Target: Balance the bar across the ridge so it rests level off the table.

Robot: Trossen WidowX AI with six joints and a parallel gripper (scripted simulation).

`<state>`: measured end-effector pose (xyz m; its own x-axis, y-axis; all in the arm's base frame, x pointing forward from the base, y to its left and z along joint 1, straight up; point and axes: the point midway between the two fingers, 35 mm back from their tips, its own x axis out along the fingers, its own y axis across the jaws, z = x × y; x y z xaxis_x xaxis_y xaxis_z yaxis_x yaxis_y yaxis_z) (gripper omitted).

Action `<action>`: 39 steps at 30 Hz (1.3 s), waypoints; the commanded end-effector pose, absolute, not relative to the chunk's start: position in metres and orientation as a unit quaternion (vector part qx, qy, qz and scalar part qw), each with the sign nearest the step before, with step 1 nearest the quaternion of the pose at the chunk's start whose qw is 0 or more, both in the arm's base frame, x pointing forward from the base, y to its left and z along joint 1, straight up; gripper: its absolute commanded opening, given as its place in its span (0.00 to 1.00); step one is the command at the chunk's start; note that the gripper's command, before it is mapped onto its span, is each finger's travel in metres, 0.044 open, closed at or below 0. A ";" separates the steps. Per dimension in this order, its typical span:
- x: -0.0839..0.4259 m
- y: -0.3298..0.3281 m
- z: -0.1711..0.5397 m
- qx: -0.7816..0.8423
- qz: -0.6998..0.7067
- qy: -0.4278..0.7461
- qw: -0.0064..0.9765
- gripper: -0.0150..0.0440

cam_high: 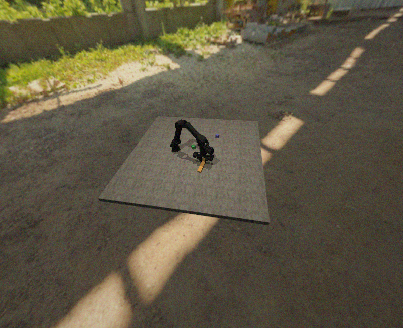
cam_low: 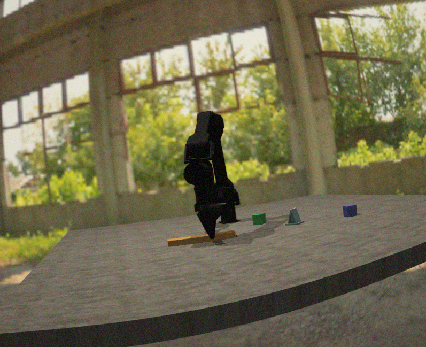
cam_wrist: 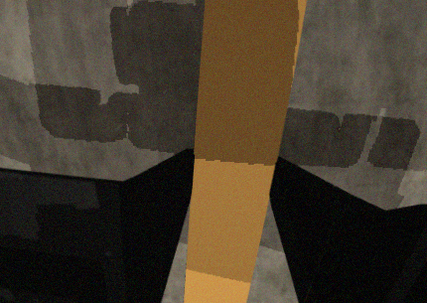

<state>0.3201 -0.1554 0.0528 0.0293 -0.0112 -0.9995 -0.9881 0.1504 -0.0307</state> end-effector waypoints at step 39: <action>0.319 -0.152 0.150 -0.472 0.448 0.532 0.542 0.25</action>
